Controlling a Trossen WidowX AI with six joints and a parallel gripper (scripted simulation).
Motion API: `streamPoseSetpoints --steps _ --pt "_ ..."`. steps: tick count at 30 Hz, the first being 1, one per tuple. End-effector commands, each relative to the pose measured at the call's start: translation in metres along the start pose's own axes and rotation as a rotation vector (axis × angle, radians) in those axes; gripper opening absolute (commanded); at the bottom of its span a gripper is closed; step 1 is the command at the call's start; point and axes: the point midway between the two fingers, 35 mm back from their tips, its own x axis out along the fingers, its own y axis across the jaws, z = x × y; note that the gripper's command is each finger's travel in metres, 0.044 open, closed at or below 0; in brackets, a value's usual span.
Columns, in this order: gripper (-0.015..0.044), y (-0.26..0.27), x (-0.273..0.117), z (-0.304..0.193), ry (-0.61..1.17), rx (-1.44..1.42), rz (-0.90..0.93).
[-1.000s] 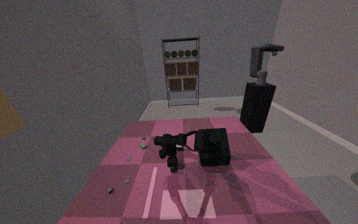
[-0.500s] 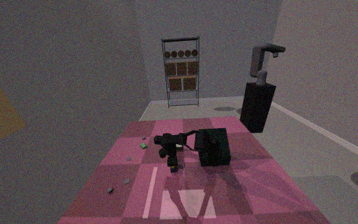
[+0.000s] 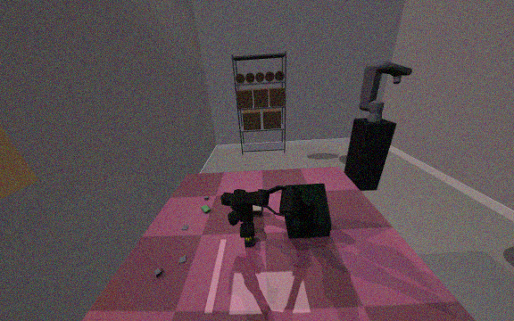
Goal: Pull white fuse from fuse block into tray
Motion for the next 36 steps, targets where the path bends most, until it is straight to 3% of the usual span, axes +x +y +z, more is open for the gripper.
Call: streamPoseSetpoints --steps 1,36 --pt "0.0000 0.000 -0.003 0.001 0.000 -0.004 -0.004" --pt "0.0000 0.000 -0.020 0.000 0.000 -0.002 -0.003"
